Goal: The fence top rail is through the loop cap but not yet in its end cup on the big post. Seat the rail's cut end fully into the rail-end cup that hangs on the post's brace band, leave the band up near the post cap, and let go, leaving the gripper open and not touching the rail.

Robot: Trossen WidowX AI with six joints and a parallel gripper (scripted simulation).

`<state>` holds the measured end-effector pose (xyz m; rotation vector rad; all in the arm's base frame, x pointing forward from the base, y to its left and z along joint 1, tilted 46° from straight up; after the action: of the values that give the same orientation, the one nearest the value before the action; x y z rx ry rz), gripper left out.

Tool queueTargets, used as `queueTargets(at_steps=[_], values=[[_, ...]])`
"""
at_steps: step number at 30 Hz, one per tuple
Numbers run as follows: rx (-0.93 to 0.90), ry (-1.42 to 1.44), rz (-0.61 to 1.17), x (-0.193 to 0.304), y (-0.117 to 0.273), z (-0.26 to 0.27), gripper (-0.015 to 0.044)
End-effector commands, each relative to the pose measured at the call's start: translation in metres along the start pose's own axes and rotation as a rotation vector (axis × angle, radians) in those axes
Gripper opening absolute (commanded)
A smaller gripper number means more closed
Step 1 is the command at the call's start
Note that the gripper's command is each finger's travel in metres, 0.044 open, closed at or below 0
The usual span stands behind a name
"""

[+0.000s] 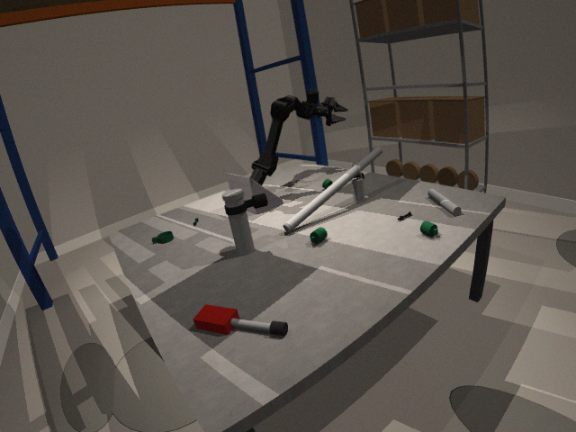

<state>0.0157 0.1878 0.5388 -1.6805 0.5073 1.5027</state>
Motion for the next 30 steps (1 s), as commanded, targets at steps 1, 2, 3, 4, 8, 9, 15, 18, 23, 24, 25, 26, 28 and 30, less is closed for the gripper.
queueTargets(at_steps=[1,2,3,4,8,9,15,18,23,24,25,26,28,30], values=[[0.004,0.0,0.0,0.0,0.0,0.0,0.0426],[0.015,0.001,-0.002,0.0,-0.002,-0.002,0.044],[0.033,0.003,-0.004,0.0,-0.004,-0.004,0.044],[0.058,0.005,-0.007,-0.001,-0.008,-0.008,0.044],[0.128,0.086,-0.04,0.004,-0.026,-0.014,0.044],[0.139,0.114,-0.048,0.006,-0.031,-0.015,0.044],[0.197,0.306,-0.068,0.024,-0.067,-0.025,0.044],[0.221,0.401,-0.056,0.036,-0.086,-0.035,0.044],[0.251,0.542,-0.004,0.059,-0.116,-0.059,0.044],[0.256,0.567,0.011,0.064,-0.121,-0.065,0.044],[0.261,0.591,0.027,0.069,-0.126,-0.072,0.044],[0.266,0.614,0.044,0.074,-0.131,-0.078,0.044],[0.275,0.655,0.083,0.085,-0.14,-0.093,0.044],[0.283,0.692,0.126,0.095,-0.148,-0.11,0.044]])
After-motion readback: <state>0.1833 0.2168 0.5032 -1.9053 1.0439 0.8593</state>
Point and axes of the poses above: the point midway between the two fingers, 35 mm back from their tips, its own y axis back along the fingers, its own z axis across the jaws, x = y × z, the point moved 5 cm from there along y, back along the fingers, and after that the axes turned 8 degrees about -y, right-handed, at the moved point
